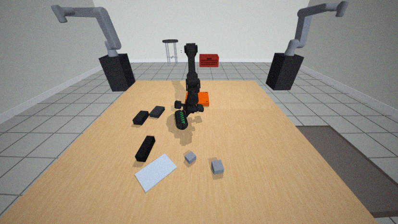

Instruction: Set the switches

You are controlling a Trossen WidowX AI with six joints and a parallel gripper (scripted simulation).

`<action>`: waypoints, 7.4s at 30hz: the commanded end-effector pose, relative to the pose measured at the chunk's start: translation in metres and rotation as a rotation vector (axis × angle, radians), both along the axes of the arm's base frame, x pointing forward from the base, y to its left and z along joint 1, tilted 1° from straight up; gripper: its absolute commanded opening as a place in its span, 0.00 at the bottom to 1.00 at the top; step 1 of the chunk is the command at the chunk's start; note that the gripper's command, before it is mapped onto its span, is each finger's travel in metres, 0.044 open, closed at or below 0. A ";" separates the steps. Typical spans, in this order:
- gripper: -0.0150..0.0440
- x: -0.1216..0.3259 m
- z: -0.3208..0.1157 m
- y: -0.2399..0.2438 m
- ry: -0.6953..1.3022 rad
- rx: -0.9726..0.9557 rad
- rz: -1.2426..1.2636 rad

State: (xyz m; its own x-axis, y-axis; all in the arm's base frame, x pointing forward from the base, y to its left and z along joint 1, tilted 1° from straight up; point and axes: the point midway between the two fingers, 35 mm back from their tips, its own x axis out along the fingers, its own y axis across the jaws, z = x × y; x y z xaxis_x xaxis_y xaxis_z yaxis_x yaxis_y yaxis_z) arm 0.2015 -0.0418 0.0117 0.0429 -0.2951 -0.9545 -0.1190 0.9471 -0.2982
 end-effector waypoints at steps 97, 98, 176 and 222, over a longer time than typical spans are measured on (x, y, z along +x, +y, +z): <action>0.25 0.144 0.052 -0.095 0.194 0.527 0.417; 0.25 0.144 0.051 -0.095 0.194 0.527 0.417; 0.25 0.132 0.007 -0.075 0.195 0.529 0.417; 0.25 0.115 0.005 -0.049 0.196 0.531 0.417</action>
